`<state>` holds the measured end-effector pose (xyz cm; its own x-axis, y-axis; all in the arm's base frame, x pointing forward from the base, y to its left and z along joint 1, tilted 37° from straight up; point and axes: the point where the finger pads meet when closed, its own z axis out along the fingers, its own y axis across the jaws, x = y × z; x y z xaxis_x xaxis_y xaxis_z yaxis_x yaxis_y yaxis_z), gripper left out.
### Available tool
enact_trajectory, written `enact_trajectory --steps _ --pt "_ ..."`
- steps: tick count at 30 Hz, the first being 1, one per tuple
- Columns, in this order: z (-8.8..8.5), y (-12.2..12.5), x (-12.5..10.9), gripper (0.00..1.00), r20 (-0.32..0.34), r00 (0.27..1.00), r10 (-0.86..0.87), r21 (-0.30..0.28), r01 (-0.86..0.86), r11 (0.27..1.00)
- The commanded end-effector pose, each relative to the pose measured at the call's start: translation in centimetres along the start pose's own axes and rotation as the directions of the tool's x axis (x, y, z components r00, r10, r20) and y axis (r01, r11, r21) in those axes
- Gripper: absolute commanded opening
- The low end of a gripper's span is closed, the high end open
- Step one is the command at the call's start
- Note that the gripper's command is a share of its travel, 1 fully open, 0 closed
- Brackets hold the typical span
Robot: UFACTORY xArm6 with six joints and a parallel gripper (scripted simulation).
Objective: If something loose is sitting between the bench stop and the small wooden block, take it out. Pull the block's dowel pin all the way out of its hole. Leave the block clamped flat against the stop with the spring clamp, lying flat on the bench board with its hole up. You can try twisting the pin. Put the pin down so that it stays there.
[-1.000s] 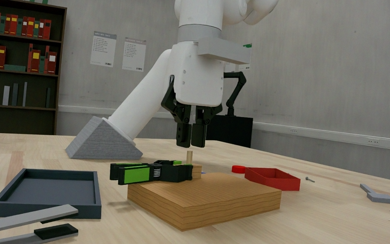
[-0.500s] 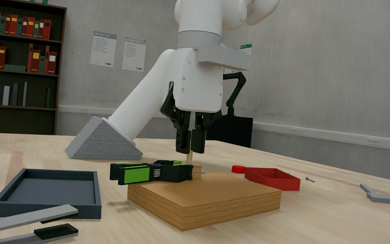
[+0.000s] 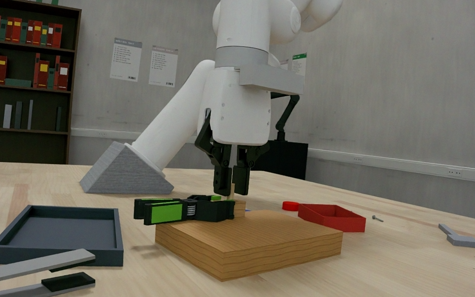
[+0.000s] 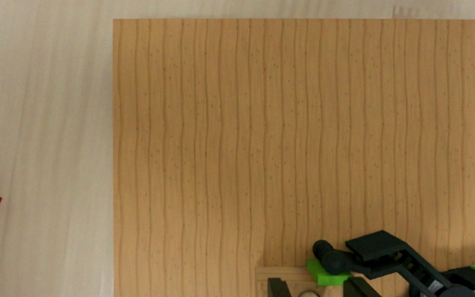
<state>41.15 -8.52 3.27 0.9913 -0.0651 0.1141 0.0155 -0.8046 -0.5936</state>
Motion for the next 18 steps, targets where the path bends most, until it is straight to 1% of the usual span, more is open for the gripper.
enact_trajectory --steps 1,18 --pt "0.05 0.04 0.14 0.28 -0.004 1.0 -0.001 -0.002 0.001 1.0" --pt "0.43 0.04 0.14 0.28 -0.004 1.0 -0.001 -0.002 0.001 1.0"
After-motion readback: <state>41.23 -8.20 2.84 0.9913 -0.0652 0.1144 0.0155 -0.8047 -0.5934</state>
